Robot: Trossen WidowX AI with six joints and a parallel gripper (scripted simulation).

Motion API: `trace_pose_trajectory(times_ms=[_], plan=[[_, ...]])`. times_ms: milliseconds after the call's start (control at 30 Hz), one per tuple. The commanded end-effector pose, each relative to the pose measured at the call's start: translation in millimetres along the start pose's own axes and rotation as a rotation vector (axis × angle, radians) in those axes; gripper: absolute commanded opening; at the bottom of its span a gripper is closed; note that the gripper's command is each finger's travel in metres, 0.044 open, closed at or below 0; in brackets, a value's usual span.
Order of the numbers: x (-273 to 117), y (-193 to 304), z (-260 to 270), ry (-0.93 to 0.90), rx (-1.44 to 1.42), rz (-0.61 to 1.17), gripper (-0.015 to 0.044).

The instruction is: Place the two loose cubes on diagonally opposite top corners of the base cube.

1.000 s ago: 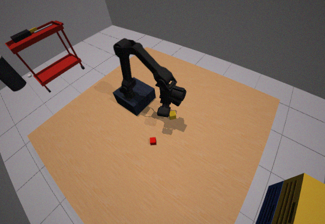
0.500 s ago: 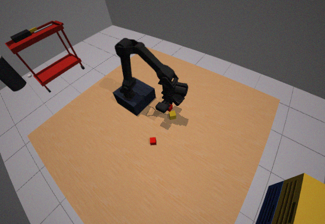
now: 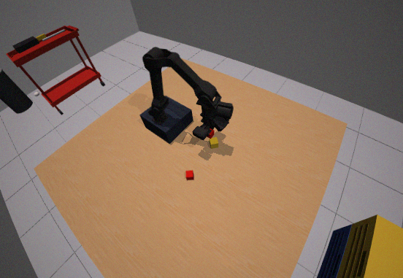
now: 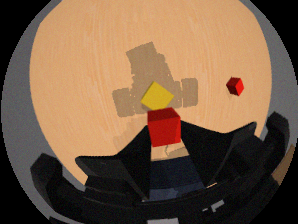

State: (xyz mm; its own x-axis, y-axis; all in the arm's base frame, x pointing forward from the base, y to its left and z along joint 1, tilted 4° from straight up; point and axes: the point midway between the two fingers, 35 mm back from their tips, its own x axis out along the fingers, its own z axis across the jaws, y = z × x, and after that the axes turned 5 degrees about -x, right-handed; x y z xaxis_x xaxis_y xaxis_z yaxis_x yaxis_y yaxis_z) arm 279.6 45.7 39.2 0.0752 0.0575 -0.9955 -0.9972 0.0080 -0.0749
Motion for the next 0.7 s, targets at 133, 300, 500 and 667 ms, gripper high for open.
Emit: trace_pose_trajectory(times_ms=[133,300,500,667], plan=[[15.2,-0.7,-1.2,0.005,0.008,0.000,0.0105],[25.3,-0.6,-1.6,0.005,0.011,0.000,0.0105],[25.7,-0.5,-1.6,0.005,0.011,0.000,0.0105],[26.0,-0.5,-1.6,0.005,0.010,0.000,0.0105]])
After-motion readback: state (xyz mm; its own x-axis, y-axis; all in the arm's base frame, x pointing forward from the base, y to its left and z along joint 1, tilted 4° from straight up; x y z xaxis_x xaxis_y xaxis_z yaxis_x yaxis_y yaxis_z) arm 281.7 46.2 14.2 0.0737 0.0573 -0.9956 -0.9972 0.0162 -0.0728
